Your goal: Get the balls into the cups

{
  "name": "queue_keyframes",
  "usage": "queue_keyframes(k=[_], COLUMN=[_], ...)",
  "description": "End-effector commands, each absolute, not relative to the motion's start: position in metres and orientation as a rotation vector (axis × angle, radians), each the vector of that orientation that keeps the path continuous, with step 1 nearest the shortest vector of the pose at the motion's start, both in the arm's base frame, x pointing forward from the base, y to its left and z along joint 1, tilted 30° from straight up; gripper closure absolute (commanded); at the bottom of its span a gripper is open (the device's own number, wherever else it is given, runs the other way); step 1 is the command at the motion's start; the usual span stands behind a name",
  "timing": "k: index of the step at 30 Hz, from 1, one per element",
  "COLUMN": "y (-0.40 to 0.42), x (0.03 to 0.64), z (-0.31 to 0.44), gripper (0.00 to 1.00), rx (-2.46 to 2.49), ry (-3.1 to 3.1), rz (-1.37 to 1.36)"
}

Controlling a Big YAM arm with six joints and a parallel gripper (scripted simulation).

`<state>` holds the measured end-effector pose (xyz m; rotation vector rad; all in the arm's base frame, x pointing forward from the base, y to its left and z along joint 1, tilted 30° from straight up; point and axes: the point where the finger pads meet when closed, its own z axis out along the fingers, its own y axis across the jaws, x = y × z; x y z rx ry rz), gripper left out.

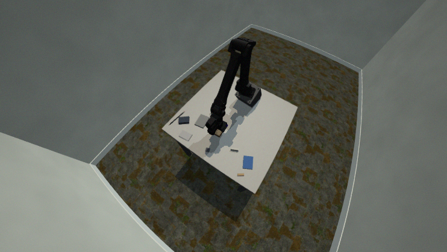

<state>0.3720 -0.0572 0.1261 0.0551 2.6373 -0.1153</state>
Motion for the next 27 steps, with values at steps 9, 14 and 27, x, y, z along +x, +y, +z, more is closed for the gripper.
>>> queue_keyframes(k=[9,14,27], y=[-0.0589,-0.0610,-0.0534], x=[0.3811,0.3809,0.3845], z=[0.1450,0.1452,0.1489], gripper=[0.30,0.30,0.30], rx=[0.092,0.097,0.074], ry=[2.571,2.570,2.563], rz=[-0.131,-0.133,-0.141])
